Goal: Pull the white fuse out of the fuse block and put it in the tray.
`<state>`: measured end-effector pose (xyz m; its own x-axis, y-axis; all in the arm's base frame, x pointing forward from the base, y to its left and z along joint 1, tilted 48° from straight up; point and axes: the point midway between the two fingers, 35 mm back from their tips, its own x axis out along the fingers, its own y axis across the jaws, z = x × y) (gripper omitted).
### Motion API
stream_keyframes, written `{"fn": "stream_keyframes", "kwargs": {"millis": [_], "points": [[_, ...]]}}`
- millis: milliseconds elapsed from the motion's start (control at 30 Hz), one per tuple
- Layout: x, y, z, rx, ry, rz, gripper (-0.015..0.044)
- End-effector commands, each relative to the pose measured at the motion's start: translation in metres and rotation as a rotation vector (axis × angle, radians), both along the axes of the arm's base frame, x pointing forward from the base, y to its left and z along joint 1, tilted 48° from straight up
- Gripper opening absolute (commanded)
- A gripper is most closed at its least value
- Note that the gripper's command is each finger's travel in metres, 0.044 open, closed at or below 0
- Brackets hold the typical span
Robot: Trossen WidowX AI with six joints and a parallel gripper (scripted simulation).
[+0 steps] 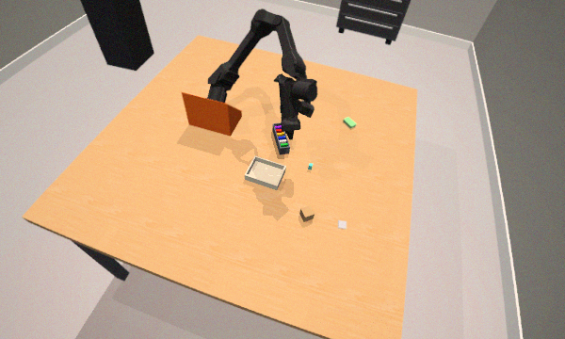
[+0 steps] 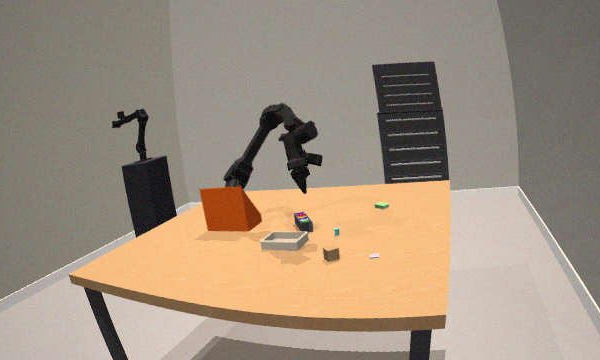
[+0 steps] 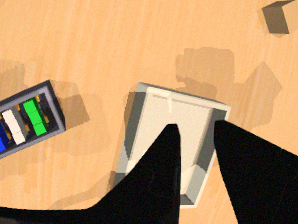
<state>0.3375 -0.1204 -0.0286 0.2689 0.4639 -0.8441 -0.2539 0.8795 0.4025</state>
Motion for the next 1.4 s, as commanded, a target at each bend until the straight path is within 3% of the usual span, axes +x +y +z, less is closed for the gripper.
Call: {"fn": "stream_keyframes", "kwargs": {"millis": [0, 167, 1367], "points": [[-0.017, 0.061, -0.005, 0.154, 0.017, 0.194, 0.0074], [-0.034, 0.11, -0.002, 0.284, 0.026, 0.336, 0.0074], [-0.034, 0.133, -0.017, 0.285, 0.026, 0.336, 0.0074]]}}
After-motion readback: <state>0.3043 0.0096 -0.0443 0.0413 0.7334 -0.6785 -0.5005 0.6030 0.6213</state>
